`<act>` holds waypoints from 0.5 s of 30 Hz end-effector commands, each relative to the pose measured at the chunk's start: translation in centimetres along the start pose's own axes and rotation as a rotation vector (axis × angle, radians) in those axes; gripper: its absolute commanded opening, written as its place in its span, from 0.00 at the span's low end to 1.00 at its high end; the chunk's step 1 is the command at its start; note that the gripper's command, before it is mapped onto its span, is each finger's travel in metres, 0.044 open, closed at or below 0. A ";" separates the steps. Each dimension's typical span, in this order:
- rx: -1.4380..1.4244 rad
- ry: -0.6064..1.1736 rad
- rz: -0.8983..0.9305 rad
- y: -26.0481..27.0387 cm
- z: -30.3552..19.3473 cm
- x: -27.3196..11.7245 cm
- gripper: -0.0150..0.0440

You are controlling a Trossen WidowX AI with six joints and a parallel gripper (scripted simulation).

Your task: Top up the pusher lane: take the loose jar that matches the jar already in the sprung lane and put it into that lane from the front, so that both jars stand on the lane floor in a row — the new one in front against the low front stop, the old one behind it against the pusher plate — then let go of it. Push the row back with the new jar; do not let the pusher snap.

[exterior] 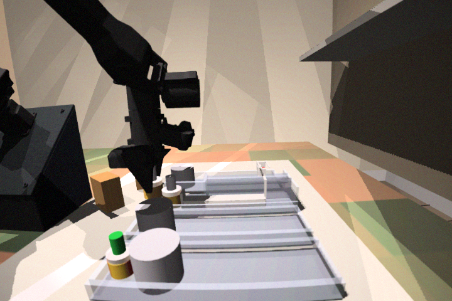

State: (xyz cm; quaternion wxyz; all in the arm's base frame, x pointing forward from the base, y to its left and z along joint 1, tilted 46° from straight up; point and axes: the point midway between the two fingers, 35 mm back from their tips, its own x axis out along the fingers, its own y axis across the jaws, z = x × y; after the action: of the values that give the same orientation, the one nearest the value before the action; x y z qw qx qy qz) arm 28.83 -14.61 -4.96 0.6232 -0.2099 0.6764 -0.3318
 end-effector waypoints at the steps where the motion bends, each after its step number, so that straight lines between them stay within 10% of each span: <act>1: 0.015 -0.020 -0.003 -0.2 1.1 -0.3 0.25; 15: 0.015 -0.020 -0.003 -0.3 1.7 -0.5 0.25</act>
State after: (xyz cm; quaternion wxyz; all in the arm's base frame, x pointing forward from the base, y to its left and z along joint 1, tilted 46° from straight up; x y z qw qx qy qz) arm 29.43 -14.69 -4.79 0.6228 -0.2101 0.6768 -0.3316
